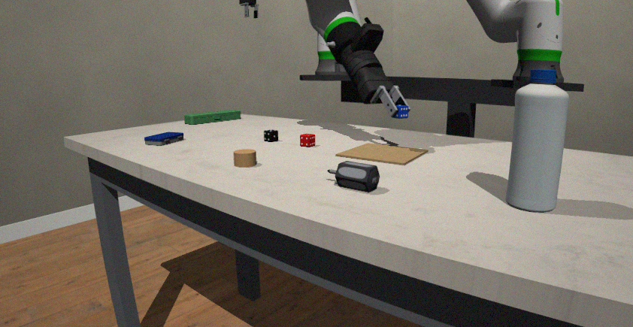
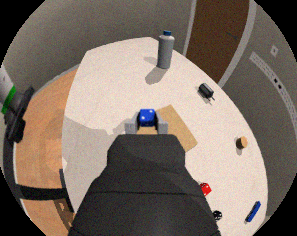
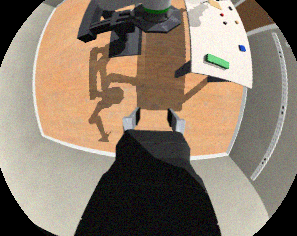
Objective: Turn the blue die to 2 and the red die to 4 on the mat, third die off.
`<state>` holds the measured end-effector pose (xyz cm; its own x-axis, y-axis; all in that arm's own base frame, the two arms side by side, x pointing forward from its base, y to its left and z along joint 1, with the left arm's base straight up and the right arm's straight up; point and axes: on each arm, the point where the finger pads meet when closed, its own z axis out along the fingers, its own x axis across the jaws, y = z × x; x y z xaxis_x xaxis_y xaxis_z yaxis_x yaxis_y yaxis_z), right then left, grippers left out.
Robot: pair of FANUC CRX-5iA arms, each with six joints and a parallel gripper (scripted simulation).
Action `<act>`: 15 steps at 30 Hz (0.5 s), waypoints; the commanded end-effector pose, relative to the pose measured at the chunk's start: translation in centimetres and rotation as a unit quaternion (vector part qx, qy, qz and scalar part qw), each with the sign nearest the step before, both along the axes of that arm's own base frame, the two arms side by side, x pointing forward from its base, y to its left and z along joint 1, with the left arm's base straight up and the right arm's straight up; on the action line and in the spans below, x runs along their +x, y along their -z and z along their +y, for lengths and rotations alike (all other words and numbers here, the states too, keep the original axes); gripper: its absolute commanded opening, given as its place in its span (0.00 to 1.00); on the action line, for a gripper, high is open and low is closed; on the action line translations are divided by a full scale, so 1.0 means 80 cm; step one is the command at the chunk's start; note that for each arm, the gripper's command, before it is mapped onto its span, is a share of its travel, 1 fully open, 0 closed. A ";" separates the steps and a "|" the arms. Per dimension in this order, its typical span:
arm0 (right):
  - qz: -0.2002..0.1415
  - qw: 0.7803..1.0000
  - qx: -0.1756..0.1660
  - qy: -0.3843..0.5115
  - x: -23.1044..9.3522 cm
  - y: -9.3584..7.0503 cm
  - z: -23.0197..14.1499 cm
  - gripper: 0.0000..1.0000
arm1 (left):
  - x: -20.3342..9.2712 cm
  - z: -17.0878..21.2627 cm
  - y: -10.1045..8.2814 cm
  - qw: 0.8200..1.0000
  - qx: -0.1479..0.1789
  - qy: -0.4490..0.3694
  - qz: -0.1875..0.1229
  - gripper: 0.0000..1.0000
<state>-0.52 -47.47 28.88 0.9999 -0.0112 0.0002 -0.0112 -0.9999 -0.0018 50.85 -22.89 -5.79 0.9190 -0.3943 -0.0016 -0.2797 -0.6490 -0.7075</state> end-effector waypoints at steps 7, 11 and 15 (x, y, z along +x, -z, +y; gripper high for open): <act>0.000 1.000 -0.001 0.000 0.000 -0.001 0.000 1.00 | 0.001 0.000 0.010 1.000 -0.001 0.000 -0.001 0.49; 0.000 1.000 -0.001 0.000 0.000 -0.001 0.000 1.00 | 0.001 0.000 0.018 1.000 -0.001 0.000 -0.001 0.49; 0.000 1.000 -0.001 0.000 0.000 -0.001 0.000 1.00 | 0.001 0.000 0.022 1.000 -0.001 0.000 -0.001 0.49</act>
